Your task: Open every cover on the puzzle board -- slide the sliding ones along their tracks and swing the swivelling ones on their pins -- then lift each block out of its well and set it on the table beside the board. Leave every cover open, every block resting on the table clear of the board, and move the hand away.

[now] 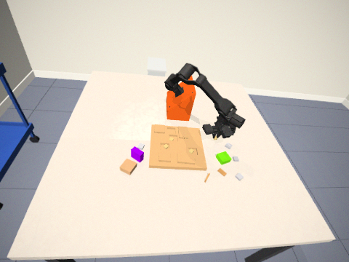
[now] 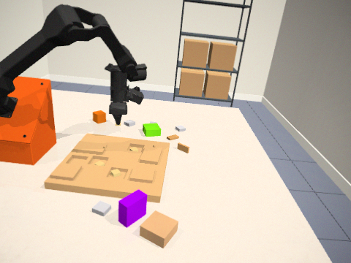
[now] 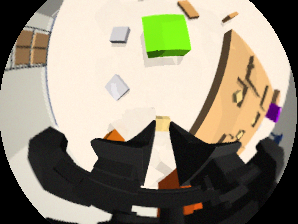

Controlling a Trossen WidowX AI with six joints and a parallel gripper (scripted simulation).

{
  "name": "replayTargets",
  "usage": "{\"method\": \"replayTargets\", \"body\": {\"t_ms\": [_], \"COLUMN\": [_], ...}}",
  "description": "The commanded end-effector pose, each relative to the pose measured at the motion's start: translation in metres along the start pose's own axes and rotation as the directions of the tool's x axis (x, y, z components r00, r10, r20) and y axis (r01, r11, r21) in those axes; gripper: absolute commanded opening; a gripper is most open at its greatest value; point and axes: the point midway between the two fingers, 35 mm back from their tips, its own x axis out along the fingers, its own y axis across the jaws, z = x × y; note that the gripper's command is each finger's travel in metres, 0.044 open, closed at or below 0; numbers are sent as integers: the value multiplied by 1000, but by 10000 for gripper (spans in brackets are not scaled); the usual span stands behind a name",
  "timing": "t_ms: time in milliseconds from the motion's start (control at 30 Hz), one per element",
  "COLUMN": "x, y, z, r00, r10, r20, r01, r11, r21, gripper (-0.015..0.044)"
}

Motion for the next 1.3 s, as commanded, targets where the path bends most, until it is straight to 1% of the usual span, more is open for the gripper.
{"method": "replayTargets", "body": {"t_ms": [0,667,1100,1133,1267], "x": [7,36,33,31,19], "y": [0,-2,-2,-2,-1], "z": [-2,-5,-4,-4,-3], "r00": [1000,1000,1000,1000,1000], "r10": [-5,-9,-4,-4,-3], "r20": [0,-1,-2,-2,-2], "r01": [5,9,4,4,3], "r11": [1000,1000,1000,1000,1000], "r21": [-7,-7,1,1,-1], "gripper": [80,80,421,440,440]}}
